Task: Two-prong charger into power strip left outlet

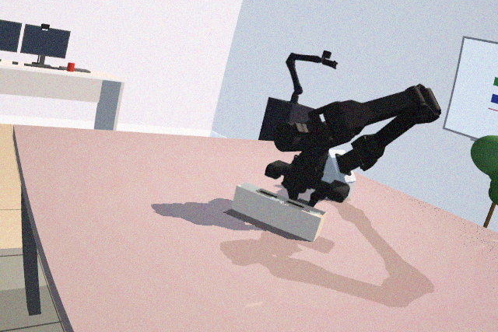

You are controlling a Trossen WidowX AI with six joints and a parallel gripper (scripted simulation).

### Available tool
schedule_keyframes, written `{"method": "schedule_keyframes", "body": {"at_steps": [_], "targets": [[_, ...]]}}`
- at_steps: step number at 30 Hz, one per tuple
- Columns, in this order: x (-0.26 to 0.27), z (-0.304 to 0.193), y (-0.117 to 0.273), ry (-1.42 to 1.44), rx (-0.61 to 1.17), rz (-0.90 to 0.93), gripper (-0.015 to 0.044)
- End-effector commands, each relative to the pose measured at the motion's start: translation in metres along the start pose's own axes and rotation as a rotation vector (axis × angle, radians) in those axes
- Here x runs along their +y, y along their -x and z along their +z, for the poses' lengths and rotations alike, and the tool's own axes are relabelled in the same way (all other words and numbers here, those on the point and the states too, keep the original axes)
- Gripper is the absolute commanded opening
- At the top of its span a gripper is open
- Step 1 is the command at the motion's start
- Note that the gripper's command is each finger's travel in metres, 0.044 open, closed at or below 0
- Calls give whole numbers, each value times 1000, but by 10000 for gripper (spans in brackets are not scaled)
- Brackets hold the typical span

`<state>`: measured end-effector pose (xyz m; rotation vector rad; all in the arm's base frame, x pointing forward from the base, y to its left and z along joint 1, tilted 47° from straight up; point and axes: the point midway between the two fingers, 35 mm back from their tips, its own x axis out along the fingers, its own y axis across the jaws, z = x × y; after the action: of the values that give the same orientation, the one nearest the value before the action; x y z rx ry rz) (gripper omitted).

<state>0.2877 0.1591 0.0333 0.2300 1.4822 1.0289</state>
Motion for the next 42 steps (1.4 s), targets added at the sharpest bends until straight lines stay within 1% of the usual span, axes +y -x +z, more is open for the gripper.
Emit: {"method": "schedule_keyframes", "body": {"at_steps": [1,42], "targets": [[1,12,0,27,-21,-4,0],[1,10,0,27,-21,-4,0]]}}
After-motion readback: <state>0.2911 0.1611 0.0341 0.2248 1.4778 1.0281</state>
